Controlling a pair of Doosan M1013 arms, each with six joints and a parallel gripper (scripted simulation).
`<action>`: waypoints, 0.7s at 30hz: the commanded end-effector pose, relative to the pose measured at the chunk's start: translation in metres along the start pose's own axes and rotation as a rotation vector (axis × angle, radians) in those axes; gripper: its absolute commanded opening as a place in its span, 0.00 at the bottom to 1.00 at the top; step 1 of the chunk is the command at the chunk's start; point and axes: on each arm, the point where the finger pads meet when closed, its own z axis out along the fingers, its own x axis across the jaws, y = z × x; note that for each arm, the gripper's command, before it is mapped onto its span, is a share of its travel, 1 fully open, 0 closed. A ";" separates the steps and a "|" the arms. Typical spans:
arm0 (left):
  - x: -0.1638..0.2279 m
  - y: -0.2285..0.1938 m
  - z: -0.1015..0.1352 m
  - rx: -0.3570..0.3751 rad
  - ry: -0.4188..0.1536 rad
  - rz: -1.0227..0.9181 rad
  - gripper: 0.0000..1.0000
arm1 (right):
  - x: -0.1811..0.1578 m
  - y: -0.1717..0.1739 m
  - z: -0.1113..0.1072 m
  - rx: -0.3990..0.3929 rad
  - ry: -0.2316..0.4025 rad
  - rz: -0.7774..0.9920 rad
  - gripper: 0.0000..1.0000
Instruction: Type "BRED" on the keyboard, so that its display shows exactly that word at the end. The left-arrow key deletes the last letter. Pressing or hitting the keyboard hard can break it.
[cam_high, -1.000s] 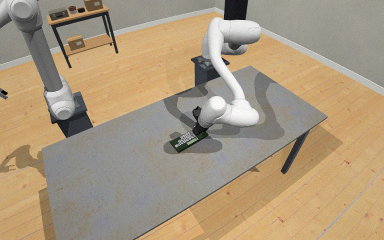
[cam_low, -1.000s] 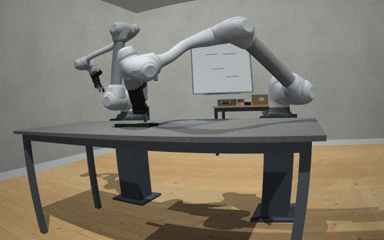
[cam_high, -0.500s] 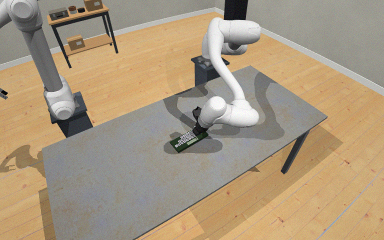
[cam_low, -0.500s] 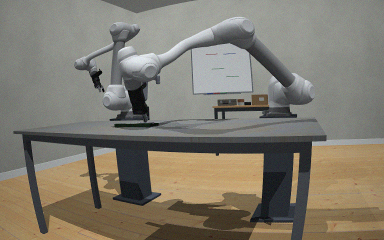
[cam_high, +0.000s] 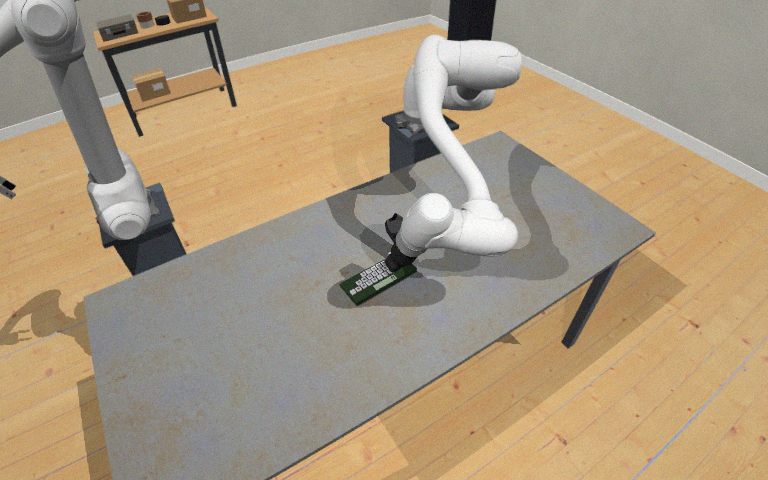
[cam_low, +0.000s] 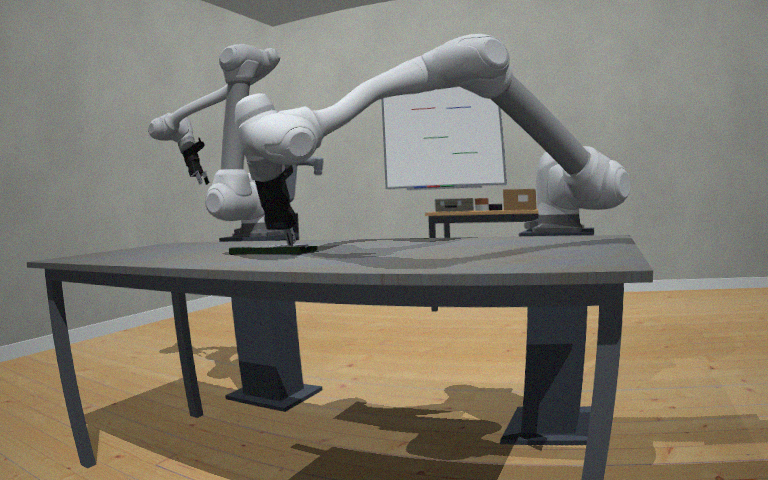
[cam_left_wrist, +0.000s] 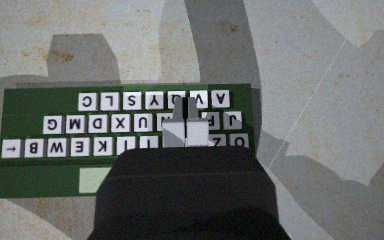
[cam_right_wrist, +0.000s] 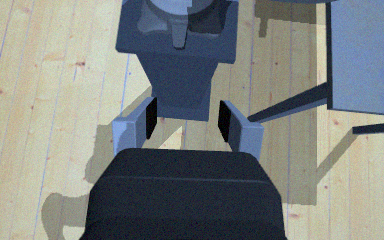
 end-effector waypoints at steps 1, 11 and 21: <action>0.003 0.002 0.004 0.000 0.004 0.001 0.00 | 0.000 -0.004 0.002 0.009 0.007 -0.004 1.00; 0.003 0.002 0.005 0.000 0.004 0.001 0.00 | 0.000 -0.004 0.002 0.009 0.007 -0.004 1.00; 0.003 0.003 0.006 0.000 0.004 0.001 0.00 | 0.000 -0.004 0.002 0.009 0.007 -0.004 1.00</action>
